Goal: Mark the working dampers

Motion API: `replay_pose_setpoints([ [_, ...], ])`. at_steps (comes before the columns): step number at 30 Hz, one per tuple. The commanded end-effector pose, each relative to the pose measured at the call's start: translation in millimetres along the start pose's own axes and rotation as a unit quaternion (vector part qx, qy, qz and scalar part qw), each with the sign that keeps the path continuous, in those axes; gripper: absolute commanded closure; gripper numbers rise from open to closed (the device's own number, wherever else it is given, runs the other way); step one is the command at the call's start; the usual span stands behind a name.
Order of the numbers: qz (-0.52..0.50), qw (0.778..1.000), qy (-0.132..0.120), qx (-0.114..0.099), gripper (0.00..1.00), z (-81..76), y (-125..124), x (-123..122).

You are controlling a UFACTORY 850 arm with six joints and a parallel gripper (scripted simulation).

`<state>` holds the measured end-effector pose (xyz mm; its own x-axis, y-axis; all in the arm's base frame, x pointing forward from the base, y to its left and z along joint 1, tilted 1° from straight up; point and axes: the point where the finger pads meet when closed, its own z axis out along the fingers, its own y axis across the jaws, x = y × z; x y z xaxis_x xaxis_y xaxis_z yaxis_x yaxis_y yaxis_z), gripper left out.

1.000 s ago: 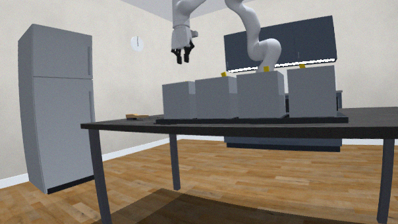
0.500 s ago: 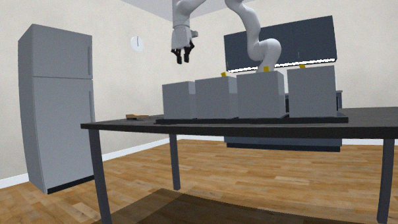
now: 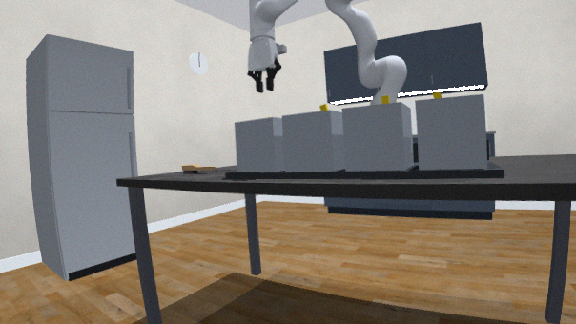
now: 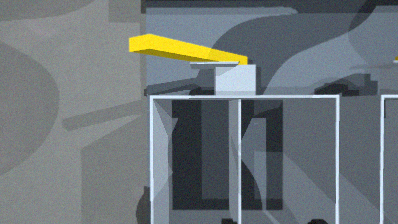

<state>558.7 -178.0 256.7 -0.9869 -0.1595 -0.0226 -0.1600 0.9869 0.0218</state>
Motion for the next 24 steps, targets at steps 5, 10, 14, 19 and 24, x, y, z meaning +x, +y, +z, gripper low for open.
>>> replay_pose_setpoints([
  [5,0.000,1.000,-0.001,0.001,0.61,-1.2,0,-1],
  [10,0.000,1.000,-0.001,0.001,0.61,-1.2,0,-1],
  [14,0.000,1.000,-0.001,0.001,0.61,-1.2,0,-1],
  [19,0.000,1.000,-0.001,0.001,0.61,-1.2,2,-1],
  [24,0.000,1.000,0.003,0.001,0.61,-0.5,62,-8],
])
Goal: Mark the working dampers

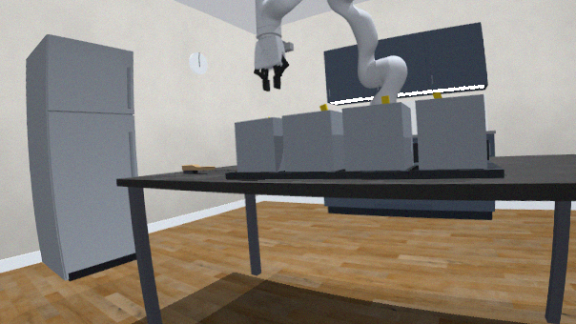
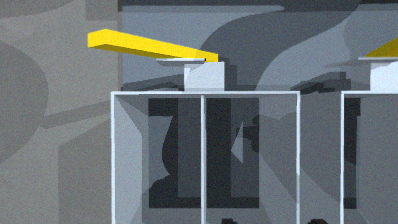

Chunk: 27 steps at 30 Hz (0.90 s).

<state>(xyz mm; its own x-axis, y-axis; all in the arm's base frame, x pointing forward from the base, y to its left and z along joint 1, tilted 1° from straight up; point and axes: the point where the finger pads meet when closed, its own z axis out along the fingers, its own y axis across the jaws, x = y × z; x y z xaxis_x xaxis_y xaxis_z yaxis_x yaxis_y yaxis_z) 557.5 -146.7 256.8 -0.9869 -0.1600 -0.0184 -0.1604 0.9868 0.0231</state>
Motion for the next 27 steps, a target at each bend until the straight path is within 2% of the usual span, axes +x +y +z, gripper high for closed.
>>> replay_pose_setpoints([
  [1,0.001,1.000,0.001,0.002,0.61,-1.0,41,-5],
  [4,0.001,1.000,0.003,0.003,0.61,-0.5,71,-5],
  [6,0.001,1.000,0.003,0.003,0.61,-0.5,71,-5],
  [7,0.001,1.000,0.005,0.003,0.61,0.1,98,-4],
  [14,0.001,1.000,0.008,0.005,0.61,1.5,154,4],
  [27,0.001,1.000,0.008,0.005,0.61,1.5,155,4],
])
